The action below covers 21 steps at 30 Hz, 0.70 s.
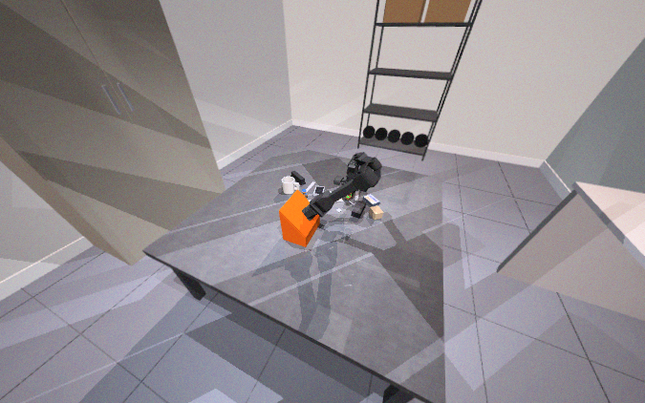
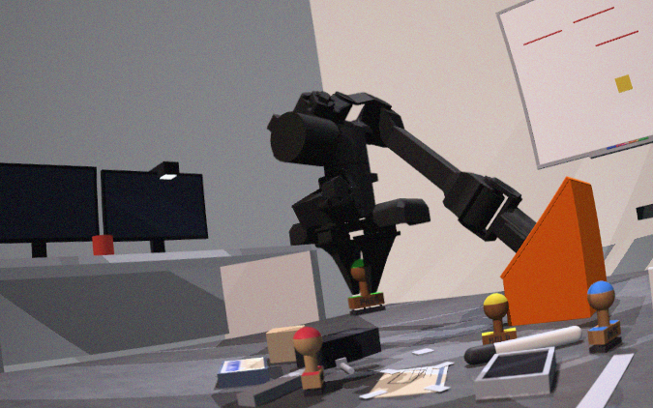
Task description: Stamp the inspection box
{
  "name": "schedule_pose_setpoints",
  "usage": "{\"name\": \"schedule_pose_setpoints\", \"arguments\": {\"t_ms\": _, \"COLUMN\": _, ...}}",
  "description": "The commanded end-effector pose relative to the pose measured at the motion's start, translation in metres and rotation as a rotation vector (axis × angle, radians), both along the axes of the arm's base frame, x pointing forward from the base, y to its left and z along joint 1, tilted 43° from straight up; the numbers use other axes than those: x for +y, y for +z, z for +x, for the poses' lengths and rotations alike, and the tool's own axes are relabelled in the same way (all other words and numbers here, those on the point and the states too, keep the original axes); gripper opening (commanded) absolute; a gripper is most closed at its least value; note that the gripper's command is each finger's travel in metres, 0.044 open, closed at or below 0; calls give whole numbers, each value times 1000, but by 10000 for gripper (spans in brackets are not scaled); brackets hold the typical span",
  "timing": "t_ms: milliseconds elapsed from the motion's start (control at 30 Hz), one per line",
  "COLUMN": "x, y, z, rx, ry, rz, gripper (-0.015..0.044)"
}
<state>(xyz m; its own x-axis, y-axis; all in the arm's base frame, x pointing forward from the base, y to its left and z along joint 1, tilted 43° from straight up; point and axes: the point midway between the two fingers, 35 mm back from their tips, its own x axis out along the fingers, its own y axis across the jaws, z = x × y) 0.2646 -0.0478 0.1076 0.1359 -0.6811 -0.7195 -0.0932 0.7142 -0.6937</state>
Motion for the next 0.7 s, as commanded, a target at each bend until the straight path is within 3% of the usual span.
{"name": "schedule_pose_setpoints", "arguments": {"t_ms": 0, "x": 1, "y": 2, "z": 0, "rx": -5, "ry": -2, "rz": -3, "gripper": 0}}
{"name": "schedule_pose_setpoints", "arguments": {"t_ms": 667, "x": 66, "y": -41, "z": 37, "rx": -3, "ry": 3, "rz": 23, "gripper": 0}}
